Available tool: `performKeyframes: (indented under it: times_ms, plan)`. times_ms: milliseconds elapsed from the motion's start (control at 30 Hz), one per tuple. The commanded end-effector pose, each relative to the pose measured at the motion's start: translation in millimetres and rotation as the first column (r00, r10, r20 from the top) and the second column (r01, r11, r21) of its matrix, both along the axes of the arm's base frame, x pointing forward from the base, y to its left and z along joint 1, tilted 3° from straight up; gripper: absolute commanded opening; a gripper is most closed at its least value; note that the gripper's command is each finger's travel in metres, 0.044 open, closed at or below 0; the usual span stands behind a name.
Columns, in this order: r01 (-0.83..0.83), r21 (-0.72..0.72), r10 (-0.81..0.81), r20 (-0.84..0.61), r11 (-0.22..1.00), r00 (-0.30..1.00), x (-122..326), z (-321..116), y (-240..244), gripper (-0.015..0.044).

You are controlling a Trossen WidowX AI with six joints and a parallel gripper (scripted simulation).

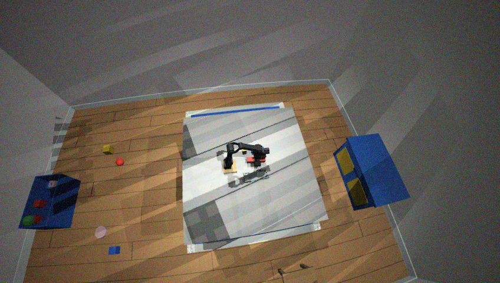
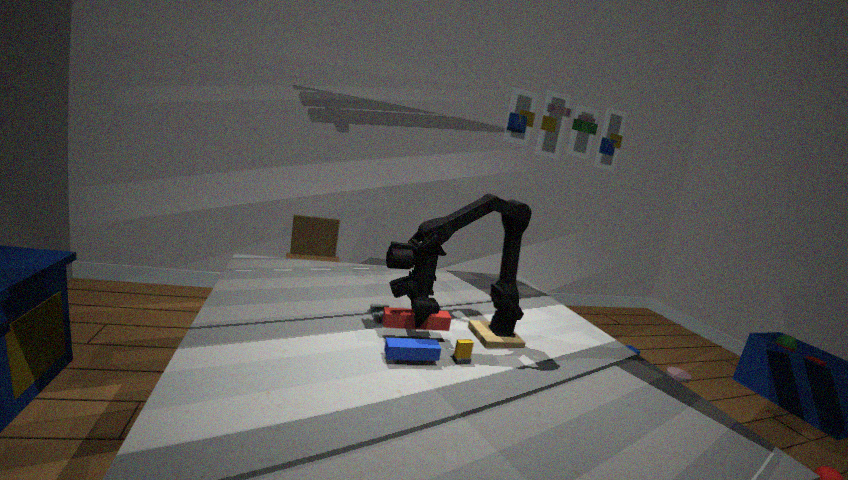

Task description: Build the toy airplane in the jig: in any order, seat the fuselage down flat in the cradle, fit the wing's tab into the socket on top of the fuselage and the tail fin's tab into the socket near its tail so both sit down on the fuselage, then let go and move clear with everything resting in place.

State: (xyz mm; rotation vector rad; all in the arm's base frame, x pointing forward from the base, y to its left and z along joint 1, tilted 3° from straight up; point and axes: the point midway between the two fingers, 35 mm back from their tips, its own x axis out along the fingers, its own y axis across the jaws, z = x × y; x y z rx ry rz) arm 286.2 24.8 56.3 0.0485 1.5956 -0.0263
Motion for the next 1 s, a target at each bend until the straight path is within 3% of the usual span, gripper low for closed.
performKeyframes:
  times_ms: [0,733,967]
  plan:
    - [0.001,0.004,-0.001,0.009,1.0,1.0,2.9,17.2,0.3,0.0]
    - [0.001,0.004,-0.001,0.009,1.0,1.0,-3.8,86.6,-1.6,0.0]
    - [0.0,0.004,0.0,0.009,1.0,1.0,-3.2,86.6,-6.0,0.0]
